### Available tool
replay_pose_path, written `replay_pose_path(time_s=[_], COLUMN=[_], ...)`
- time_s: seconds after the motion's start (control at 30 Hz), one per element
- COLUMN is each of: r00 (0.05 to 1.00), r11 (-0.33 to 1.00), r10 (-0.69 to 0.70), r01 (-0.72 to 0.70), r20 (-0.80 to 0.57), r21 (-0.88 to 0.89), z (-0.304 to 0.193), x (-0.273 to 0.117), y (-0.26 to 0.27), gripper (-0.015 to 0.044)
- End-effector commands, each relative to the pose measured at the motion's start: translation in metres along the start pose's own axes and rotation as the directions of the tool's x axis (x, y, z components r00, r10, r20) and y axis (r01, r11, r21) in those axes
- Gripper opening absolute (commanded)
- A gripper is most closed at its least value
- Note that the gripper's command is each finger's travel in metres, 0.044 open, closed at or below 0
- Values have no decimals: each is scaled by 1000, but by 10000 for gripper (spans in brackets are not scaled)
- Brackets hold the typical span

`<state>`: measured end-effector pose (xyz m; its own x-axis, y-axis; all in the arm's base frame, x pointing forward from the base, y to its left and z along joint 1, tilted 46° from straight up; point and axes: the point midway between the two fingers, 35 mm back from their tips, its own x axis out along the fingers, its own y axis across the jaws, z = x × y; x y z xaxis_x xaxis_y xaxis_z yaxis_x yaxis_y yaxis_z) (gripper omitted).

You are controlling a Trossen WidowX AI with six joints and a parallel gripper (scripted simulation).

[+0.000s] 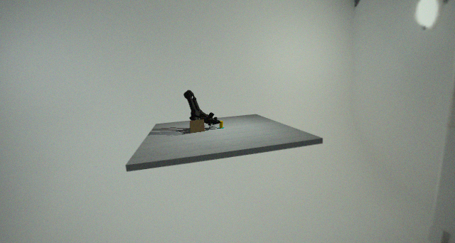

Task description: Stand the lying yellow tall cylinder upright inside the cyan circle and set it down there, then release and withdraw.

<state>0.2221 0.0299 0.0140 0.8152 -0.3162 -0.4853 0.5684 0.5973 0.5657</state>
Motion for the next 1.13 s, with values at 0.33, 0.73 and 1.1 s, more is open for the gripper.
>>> replay_pose_path(time_s=[0.33, 0.73, 1.1], r00=[1000, 1000, 1000], r11=[1000, 1000, 1000], r10=[1, -5, 5], r01=[-1, 5, -5], r20=[3, -4, 4], r21=[5, 5, -3], z=[0, 24, 52], x=[0, 1, -2], y=[1, 3, 2], gripper=[400, 400, 400])
